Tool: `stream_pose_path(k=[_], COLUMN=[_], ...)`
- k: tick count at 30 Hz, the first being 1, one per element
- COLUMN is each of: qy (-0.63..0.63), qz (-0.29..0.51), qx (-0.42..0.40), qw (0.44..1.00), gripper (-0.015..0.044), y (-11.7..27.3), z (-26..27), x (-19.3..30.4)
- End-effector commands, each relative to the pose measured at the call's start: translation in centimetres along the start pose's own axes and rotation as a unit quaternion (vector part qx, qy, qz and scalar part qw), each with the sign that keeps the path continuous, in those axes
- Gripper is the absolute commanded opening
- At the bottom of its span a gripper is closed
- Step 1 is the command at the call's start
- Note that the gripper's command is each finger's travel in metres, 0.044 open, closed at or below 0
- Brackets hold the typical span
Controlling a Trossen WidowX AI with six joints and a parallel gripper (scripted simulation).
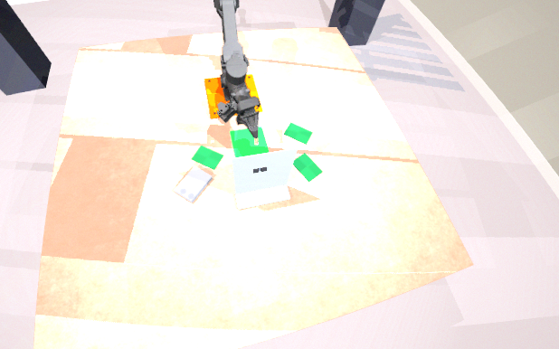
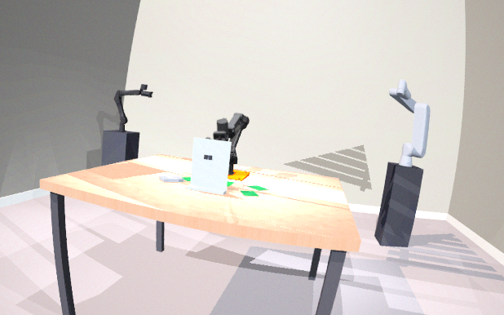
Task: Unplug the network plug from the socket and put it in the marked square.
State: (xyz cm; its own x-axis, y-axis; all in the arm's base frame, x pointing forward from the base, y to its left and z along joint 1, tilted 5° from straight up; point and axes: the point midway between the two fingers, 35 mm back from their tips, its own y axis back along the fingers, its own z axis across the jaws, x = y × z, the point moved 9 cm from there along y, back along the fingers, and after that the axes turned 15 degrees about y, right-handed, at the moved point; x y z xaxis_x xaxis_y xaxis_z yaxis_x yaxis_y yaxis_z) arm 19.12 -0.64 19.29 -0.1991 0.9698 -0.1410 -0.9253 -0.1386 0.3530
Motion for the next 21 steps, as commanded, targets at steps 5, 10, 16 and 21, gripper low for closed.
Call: stream_pose_path(k=[5,10,16,21], qy=[-0.001,0.001,0.006,0.013], qz=[0.002,0.004,0.007,0.009], qx=[0.069,0.113,0.167,0.211], qw=[0.998,0.994,0.986,0.977], gripper=[0.0,0.0,0.0,0.0], y=[0.4,0.8,1.5,2.3], z=[-0.3,-0.6,-0.9,-1.1], x=[0.6,1.0,1.4,1.7])
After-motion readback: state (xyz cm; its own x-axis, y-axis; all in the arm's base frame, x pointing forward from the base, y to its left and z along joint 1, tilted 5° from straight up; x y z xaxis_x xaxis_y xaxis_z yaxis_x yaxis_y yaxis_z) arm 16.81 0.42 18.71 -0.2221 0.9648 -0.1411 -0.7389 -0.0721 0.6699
